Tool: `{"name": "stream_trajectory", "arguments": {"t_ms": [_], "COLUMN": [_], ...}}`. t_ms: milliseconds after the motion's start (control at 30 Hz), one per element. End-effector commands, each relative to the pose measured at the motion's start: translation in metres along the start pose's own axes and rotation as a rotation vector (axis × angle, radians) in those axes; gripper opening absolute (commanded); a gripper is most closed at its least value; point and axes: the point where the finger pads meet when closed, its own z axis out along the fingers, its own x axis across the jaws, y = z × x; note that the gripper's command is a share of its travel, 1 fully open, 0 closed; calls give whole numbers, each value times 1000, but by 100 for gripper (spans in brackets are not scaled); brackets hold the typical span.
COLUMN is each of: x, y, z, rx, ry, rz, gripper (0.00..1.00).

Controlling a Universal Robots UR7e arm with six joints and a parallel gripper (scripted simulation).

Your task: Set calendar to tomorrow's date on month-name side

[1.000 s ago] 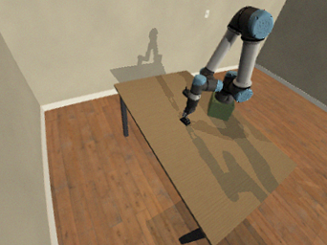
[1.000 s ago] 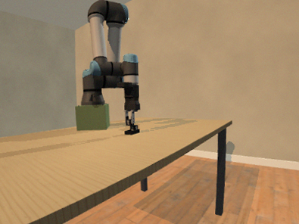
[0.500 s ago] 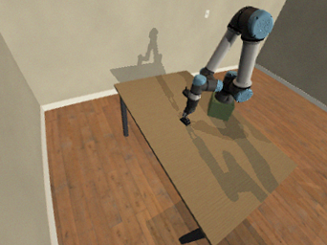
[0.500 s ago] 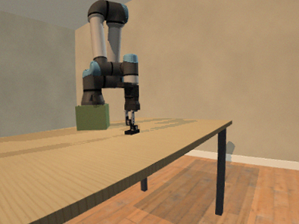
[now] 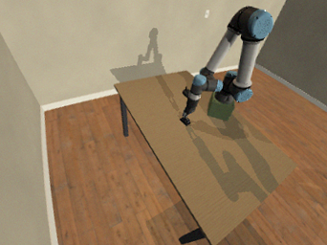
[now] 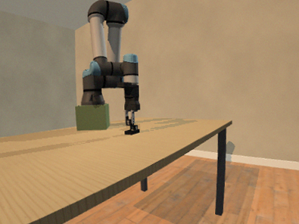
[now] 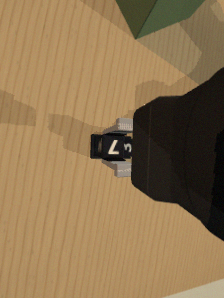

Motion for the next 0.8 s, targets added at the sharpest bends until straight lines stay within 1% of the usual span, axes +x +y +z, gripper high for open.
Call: {"name": "stream_trajectory", "arguments": {"t_ms": [0, 367, 767], "x": [0, 0, 0], "y": [0, 0, 0], "z": [0, 2, 12], "rx": [1, 1, 1], "ry": [-1, -1, -1], "rz": [0, 0, 0], "gripper": [57, 57, 57]}}
